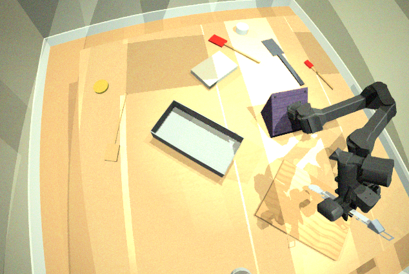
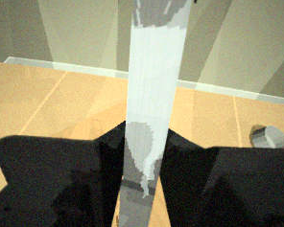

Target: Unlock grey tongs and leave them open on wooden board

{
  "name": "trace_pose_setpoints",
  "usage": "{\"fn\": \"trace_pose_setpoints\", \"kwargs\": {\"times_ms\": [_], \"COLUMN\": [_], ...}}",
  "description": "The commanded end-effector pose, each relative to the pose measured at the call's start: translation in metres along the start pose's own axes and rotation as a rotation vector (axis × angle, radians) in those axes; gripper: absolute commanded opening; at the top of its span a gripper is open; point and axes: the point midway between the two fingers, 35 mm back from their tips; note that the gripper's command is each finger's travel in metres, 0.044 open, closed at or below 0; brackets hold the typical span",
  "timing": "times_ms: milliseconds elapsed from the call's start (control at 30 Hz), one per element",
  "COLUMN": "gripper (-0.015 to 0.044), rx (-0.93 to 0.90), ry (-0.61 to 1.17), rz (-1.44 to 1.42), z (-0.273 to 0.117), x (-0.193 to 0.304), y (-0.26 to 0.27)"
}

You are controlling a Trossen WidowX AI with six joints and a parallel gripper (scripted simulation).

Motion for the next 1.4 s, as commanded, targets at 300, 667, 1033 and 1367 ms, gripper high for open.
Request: {"fn": "trace_pose_setpoints", "kwargs": {"times_ms": [300,667,1033,1367], "gripper": [-0.015,-0.015,-0.015,-0.015], "rx": [-0.047,-0.047,-0.047,-0.047], "ry": [0.028,0.028,0.028,0.028], "rz": [-0.065,-0.065,-0.065,-0.065], "z": [-0.0123,-0.0123,-0.0123,-0.0123], "x": [0.0215,0.0215,0.0215,0.0215], "y": [0.0182,0.0182,0.0182,0.0182]}}
Point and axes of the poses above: the point midway between the two fingers, 35 mm back from their tips, its own z axis out along the fingers, its own y axis across the jaws, x = y × z, and after that the axes turned 10 degrees about -z, right-handed
